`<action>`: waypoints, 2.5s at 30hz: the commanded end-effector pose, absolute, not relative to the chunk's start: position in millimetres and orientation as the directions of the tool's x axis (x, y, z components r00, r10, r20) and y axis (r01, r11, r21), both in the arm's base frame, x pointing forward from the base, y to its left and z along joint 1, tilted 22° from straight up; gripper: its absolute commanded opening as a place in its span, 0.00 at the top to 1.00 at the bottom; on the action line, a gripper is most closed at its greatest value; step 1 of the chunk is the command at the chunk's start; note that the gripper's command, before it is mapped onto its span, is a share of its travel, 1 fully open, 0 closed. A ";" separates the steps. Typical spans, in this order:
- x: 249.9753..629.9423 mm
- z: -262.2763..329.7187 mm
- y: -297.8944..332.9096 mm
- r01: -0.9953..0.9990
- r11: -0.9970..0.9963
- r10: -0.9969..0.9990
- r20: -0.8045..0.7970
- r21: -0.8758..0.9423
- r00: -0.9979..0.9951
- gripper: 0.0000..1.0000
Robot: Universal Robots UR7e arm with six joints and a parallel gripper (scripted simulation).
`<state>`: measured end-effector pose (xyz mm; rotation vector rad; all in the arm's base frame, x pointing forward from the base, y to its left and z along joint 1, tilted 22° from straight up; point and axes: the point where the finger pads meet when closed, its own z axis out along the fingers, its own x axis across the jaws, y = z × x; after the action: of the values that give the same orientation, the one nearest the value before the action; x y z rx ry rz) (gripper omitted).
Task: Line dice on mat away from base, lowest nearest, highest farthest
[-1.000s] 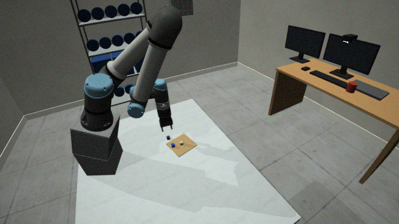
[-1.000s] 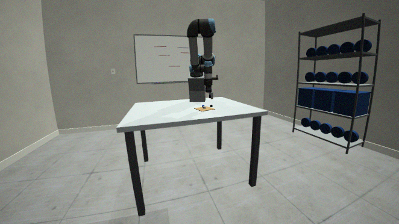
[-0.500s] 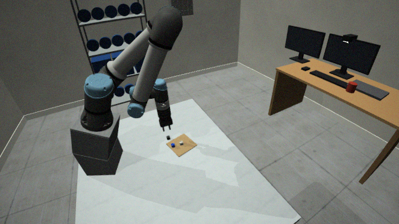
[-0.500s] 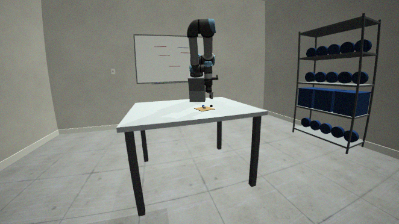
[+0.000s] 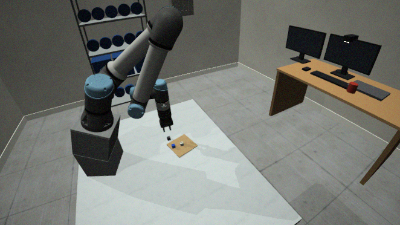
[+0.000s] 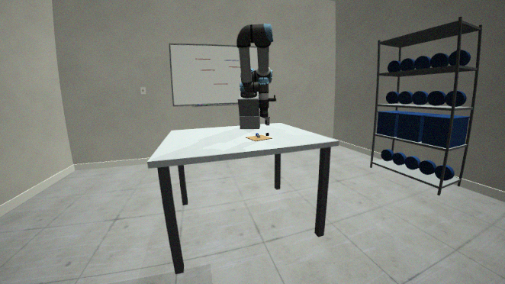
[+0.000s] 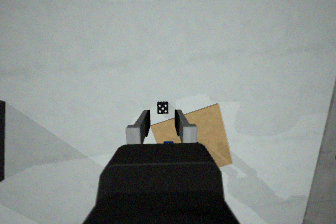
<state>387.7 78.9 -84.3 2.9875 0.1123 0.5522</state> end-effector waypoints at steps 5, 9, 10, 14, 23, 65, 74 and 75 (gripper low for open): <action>387.9 -83.9 79.0 0.054 -0.992 0.091 0.353 0.113 0.931 0.30; 387.9 -83.9 79.0 0.054 -0.992 0.091 0.353 0.113 0.931 0.30; 387.9 -83.9 79.0 0.054 -0.992 0.091 0.353 0.113 0.931 0.30; 387.9 -84.1 79.0 0.054 -0.992 0.091 0.353 0.113 0.931 0.30; 389.1 -87.0 78.7 0.054 -0.992 0.091 0.353 0.113 0.931 0.30; 405.5 -130.1 74.3 0.054 -0.992 0.091 0.353 0.113 0.931 0.30; 406.4 -132.6 74.0 0.054 -0.992 0.091 0.353 0.113 0.931 0.30; 406.4 -132.6 74.0 0.054 -0.992 0.091 0.353 0.113 0.931 0.30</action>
<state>406.0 74.0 -132.5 2.9877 0.1126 0.5521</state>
